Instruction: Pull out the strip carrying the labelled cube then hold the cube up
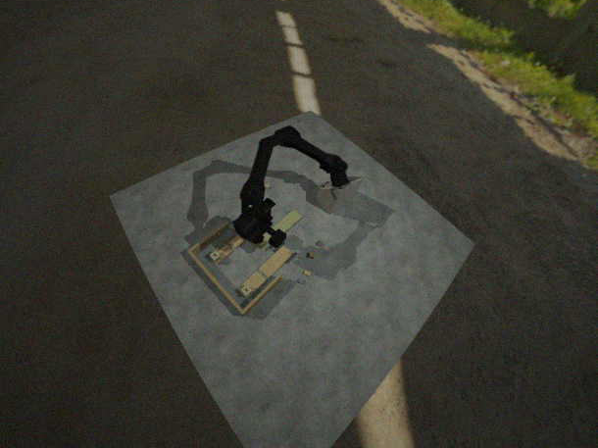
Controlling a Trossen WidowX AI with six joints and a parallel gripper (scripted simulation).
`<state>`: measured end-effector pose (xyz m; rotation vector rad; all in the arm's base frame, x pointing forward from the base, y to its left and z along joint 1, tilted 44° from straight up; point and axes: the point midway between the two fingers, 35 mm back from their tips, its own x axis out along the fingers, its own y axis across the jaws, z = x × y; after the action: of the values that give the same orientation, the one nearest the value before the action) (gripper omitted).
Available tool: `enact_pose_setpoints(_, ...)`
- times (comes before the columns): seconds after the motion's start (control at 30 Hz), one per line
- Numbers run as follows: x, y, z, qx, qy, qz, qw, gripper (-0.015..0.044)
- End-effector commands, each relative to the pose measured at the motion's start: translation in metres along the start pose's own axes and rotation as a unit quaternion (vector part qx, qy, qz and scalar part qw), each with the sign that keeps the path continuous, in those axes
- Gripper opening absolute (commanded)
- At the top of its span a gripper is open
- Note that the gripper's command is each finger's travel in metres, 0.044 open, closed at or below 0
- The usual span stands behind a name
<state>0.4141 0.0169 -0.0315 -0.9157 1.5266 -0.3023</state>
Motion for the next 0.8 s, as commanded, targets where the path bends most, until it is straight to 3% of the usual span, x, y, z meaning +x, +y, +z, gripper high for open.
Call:
enact_pose_setpoints(0.0,-0.003,0.001,0.008,0.002,-0.003,0.001,1.0,0.0414)
enact_pose_setpoints(0.2,0.005,0.001,0.009,0.002,-0.003,0.001,1.0,0.0256)
enact_pose_setpoints(0.77,0.033,0.001,0.009,0.002,-0.003,0.001,1.0,0.025)
